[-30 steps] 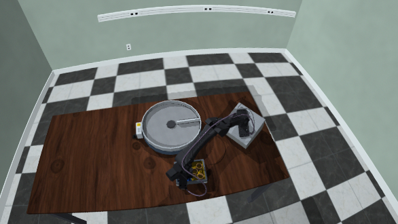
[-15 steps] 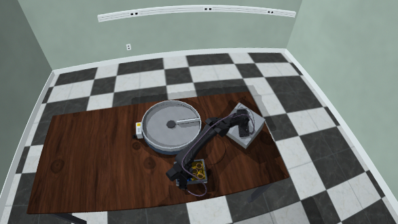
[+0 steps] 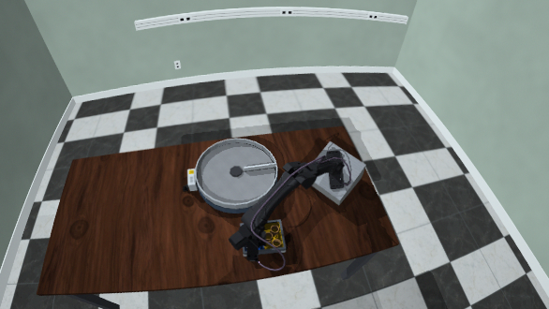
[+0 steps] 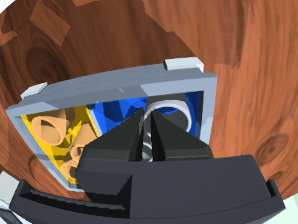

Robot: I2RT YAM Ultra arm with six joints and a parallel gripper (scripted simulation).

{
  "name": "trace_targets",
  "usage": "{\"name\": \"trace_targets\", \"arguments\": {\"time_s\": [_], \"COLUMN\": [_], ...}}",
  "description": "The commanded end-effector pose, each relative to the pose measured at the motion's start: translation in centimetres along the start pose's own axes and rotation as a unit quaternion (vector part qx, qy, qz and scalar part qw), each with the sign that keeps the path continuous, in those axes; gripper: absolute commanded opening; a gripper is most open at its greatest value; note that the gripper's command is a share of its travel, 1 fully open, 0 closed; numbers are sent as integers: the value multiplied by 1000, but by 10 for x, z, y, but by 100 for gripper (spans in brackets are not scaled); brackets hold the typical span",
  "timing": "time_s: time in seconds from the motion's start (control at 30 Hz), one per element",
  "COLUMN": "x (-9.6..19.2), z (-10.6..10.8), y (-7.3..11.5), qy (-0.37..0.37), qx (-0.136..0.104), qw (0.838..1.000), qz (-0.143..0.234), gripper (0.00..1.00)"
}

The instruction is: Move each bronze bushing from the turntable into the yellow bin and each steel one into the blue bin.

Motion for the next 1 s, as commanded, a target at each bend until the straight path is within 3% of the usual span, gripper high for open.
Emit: {"name": "trace_targets", "arguments": {"time_s": [0.0, 0.07, 0.1, 0.97], "x": [-6, -6, -13, -11], "z": [-3, -3, -11, -9], "y": [12, 12, 21, 19], "qy": [0, 0, 0, 0], "qx": [13, 13, 26, 23], "qw": [1000, 1000, 999, 999], "qz": [-14, -14, -27, -24], "gripper": [0, 0, 0, 0]}}
Point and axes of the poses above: the point where the finger pads meet when closed, its own y axis back along the fingers, its own z axis across the jaws, x = y × z, the point moved 1 cm from there along y, back along the fingers, and after that the axes turned 3 degrees about -y, right-handed, at the moved point
